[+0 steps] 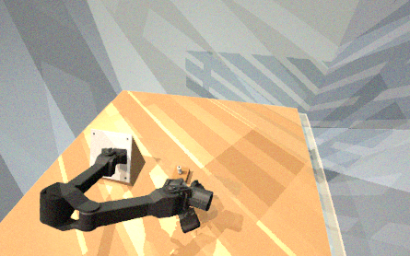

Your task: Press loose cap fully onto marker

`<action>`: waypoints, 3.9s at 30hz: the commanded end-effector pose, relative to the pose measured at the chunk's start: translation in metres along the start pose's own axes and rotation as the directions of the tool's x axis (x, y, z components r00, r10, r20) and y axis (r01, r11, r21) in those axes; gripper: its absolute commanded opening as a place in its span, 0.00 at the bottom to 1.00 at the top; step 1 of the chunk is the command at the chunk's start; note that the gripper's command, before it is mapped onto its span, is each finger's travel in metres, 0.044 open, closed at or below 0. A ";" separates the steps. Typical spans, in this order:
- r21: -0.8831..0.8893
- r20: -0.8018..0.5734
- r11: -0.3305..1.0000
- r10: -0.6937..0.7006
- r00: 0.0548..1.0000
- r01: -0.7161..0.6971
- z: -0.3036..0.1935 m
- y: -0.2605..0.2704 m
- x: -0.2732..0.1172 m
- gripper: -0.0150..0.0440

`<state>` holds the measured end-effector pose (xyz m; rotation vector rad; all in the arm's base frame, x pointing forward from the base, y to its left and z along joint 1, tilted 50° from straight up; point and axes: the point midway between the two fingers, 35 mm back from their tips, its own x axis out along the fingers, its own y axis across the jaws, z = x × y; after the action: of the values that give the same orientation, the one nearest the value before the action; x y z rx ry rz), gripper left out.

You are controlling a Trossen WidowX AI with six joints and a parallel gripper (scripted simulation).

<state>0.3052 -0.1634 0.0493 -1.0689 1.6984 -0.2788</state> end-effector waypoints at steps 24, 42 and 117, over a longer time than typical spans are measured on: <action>-0.003 0.002 1.000 0.002 1.000 -0.002 0.002 0.000 -0.043 0.25; -0.007 0.018 1.000 0.016 1.000 -0.016 0.017 0.031 -0.071 0.25; -0.006 0.005 1.000 0.009 1.000 -0.009 0.035 0.161 -0.057 0.25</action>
<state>0.2542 -0.0141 -0.0284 -1.0588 1.7033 -0.2661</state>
